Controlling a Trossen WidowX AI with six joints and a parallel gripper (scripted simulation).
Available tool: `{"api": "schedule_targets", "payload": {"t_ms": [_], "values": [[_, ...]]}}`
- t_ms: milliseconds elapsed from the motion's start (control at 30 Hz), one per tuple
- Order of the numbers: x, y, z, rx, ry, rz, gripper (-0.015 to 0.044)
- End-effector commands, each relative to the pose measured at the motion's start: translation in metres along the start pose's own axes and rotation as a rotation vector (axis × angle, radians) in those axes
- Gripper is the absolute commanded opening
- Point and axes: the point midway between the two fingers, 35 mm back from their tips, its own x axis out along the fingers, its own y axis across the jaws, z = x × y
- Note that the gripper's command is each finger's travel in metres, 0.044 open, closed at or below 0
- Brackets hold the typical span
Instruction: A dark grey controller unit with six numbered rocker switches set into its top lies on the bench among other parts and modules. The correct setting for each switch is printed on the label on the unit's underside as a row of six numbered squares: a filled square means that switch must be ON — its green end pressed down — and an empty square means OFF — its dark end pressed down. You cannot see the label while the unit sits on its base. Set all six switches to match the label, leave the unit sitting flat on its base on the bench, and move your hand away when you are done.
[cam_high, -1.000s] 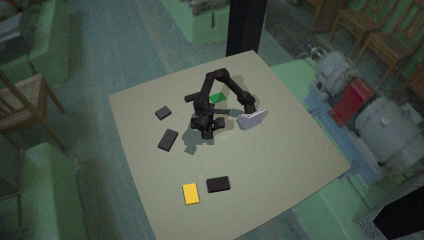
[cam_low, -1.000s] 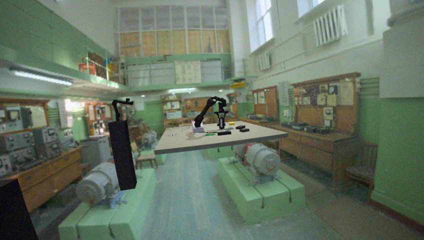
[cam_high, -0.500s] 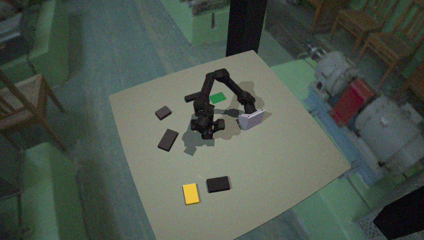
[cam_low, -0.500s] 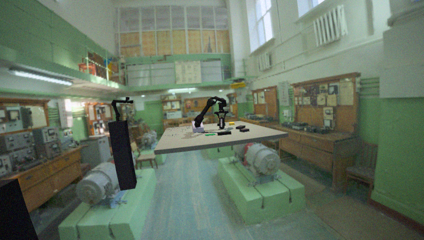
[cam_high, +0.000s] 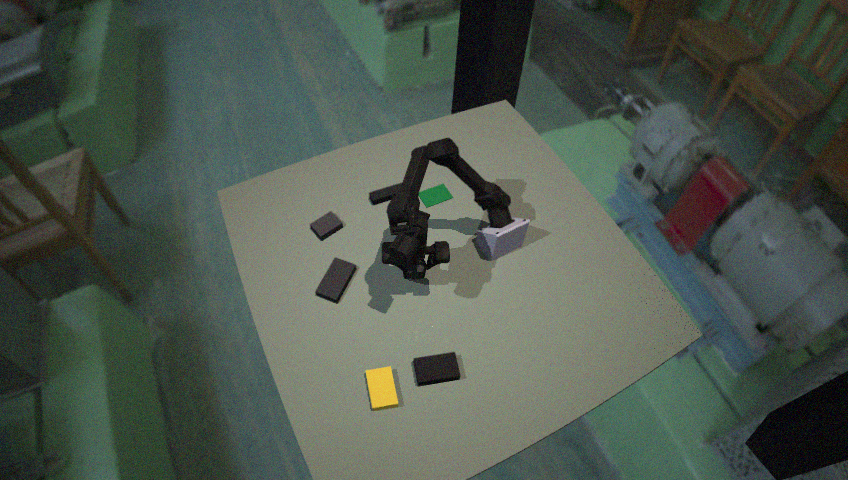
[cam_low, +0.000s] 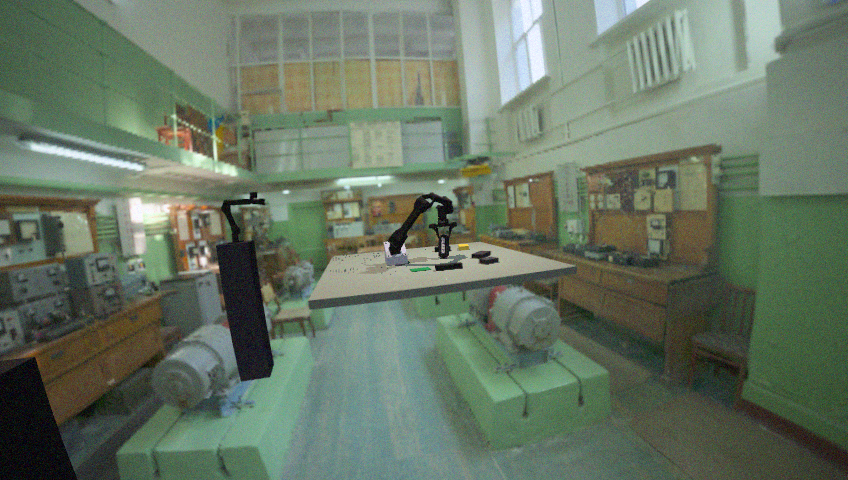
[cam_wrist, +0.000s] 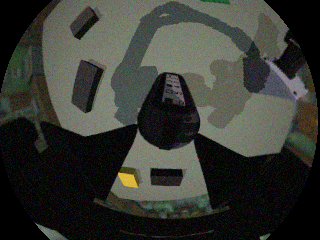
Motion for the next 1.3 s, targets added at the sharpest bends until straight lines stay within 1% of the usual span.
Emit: {"api": "schedule_targets", "payload": {"t_ms": [0,1267], "values": [[0.007,-0.001,-0.005,-0.008,-0.009,-0.012,0.0336],[0.022,-0.001,-0.031,-0.007,-0.007,-0.011,0.0337]]}}
